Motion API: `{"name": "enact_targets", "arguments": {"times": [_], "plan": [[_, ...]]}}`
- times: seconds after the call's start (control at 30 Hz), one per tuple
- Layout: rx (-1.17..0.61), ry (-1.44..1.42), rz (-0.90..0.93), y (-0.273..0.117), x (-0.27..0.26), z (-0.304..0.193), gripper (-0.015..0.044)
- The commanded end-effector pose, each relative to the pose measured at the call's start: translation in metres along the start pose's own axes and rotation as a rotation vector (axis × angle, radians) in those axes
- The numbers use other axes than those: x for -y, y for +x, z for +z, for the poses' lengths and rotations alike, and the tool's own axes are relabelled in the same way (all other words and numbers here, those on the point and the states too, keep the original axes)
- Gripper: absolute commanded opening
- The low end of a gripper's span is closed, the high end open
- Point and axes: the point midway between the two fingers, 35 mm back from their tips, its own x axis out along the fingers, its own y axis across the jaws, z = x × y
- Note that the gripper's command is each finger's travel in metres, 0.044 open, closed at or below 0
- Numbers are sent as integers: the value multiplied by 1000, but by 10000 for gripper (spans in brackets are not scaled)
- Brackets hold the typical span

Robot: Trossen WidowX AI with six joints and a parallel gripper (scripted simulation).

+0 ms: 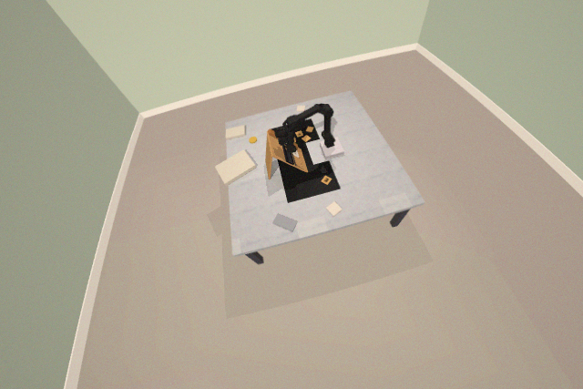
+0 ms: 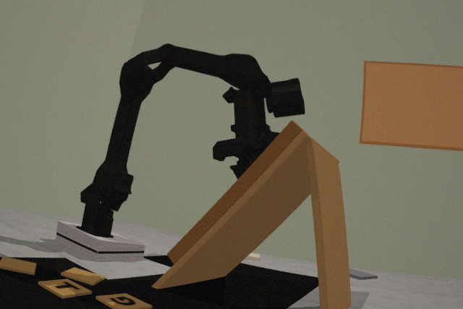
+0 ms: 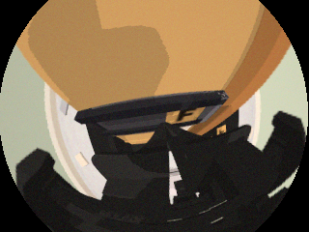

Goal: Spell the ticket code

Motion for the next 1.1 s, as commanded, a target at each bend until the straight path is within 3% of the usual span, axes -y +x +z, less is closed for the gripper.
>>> {"name": "enact_targets", "arguments": {"times": [0.0,1.07], "plan": [[-7,0,4,4,-1,1,0],[-6,0,4,8,2,7,0]]}}
